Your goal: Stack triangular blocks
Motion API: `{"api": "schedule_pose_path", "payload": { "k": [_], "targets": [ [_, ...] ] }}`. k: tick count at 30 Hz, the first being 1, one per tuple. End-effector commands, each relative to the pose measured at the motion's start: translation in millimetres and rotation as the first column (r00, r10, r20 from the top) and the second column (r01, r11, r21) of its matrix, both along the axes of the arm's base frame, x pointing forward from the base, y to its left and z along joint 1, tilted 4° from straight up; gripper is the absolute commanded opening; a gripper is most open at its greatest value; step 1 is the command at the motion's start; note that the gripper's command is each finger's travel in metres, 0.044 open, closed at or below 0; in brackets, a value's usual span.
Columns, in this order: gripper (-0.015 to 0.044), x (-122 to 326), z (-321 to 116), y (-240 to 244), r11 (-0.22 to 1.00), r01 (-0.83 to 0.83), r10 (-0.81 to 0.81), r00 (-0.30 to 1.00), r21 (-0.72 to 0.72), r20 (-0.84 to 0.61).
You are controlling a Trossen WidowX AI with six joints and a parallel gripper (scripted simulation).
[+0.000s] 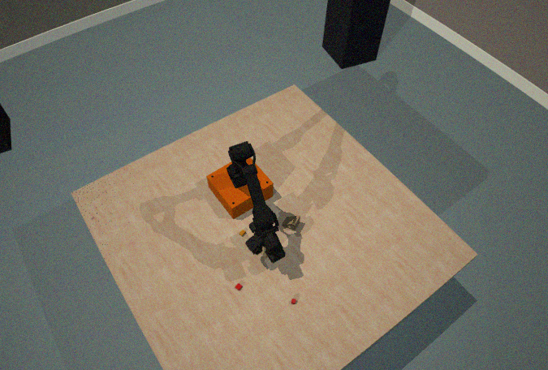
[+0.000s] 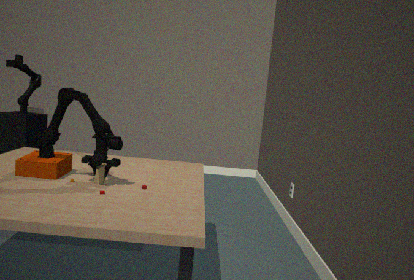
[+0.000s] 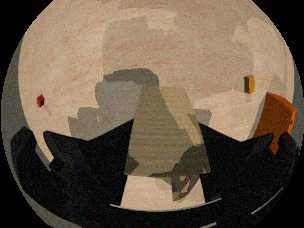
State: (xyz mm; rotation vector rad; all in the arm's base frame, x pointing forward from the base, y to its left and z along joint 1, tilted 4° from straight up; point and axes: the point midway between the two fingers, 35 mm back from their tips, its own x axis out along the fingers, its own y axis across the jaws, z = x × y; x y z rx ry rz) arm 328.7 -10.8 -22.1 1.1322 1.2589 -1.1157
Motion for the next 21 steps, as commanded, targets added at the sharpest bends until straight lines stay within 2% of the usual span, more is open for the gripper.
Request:
{"api": "schedule_pose_path", "payload": {
  "k": [1, 11, 21],
  "targets": [
    [0.0000, 2, 4, -7, 0.995, 0.000, 0.001, 1.000, 0.102, -0.006],
    [0.0000, 3, 9, -25, 0.937, 0.003, 0.010, 0.999, 0.349, -0.035],
    [0.0000, 5, 9, -43, 0.819, 0.014, 0.025, 0.998, 0.574, -0.060]
  ]
}}
